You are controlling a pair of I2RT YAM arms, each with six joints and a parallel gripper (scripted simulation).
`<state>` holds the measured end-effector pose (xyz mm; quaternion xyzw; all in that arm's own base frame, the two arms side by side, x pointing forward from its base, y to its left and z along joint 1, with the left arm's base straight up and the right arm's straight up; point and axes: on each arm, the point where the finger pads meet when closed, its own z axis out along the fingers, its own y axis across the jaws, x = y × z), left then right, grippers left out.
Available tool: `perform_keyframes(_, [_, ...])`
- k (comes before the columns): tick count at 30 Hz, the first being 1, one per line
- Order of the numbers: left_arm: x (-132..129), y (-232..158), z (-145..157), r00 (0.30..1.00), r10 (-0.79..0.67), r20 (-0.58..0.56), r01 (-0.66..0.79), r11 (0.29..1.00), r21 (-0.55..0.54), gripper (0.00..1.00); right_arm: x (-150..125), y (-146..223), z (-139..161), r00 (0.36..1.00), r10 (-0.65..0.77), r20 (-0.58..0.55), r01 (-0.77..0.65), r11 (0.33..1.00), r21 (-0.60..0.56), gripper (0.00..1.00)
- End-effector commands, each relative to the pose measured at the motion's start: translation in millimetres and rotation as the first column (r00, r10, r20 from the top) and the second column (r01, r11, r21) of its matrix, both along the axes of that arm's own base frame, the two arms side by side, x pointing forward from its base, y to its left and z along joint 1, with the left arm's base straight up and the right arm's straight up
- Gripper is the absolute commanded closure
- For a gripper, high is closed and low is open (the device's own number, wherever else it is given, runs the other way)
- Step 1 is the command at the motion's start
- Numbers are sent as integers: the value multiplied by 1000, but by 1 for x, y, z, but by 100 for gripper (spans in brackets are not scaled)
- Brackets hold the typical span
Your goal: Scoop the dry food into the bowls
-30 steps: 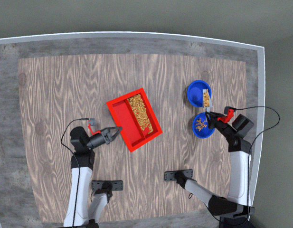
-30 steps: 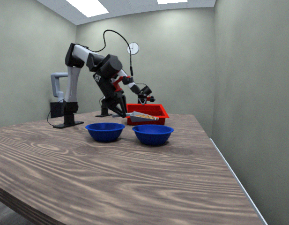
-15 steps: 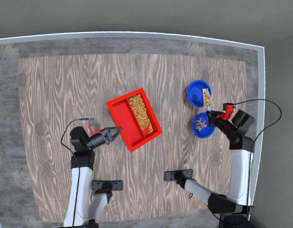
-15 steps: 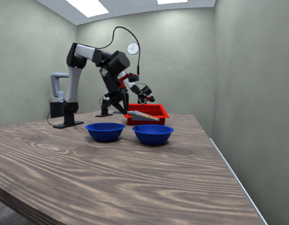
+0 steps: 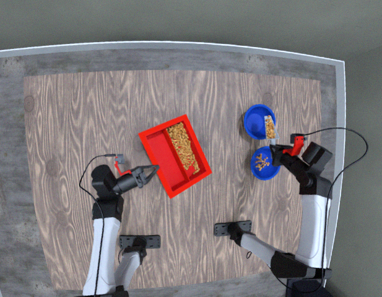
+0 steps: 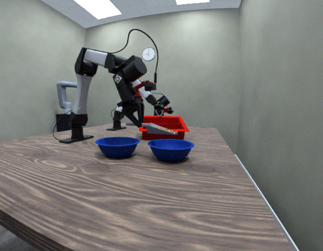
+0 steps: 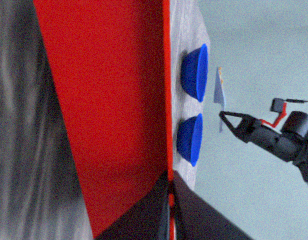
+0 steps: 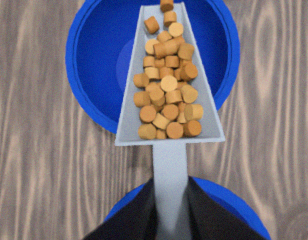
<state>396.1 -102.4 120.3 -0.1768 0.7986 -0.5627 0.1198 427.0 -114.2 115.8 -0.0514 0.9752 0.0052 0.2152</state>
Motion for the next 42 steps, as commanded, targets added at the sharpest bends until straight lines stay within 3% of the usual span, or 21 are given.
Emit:
perform_keyframes(1, [9,-4,40,991,-27,128,27,1000,-4,100,6,-8,16,999,-12,31,12,1000,-17,100])
perform_keyframes(42, [9,-4,40,991,-27,128,27,1000,-4,100,2,-10,7,1000,-23,3,23,1000,-11,100])
